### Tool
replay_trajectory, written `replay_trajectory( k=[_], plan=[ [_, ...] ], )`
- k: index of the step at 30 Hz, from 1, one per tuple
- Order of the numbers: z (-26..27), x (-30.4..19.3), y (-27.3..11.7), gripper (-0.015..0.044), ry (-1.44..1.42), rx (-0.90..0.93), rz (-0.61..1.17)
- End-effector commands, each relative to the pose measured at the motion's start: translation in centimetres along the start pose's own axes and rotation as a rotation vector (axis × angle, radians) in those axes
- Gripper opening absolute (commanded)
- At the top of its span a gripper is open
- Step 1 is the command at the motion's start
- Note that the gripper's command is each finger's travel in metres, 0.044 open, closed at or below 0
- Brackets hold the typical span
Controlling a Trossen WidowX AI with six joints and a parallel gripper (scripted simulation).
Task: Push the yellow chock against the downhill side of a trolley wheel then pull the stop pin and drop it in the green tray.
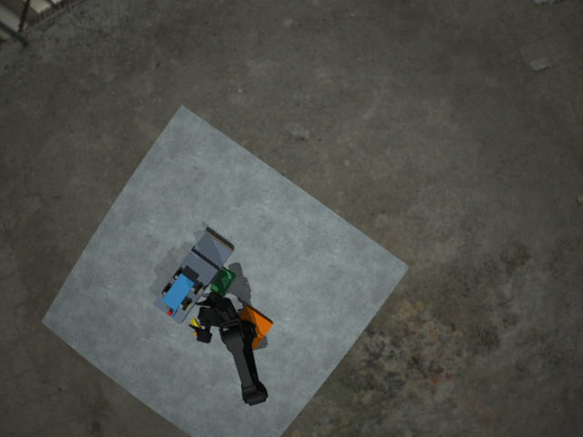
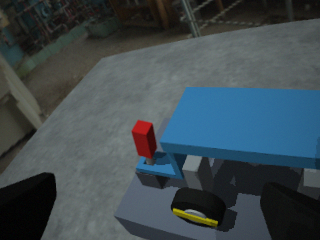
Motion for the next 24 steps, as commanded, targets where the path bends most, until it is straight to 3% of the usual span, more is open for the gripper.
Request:
replay_trajectory(
  k=[1,8,24],
  plan=[
    [0.0,0.0,0.0,0.0374,0.0,0.001,0.004],
    [0.5,0.5,1.7,0.019,-0.023,0.051,0.151],
    [2.9,1.1,6.3,0.019,-0.182,0.153,0.54]
  ],
)
Point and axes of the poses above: the point midway between the two fingers, 35 mm back from their tips, its own y axis out along the fingers, its own z axis across the jaws, x = y × z, the point moved 8 cm from there along -y, back along the fingers, and after that the axes turned 6 degrees about -y, right-handed, at the moved point
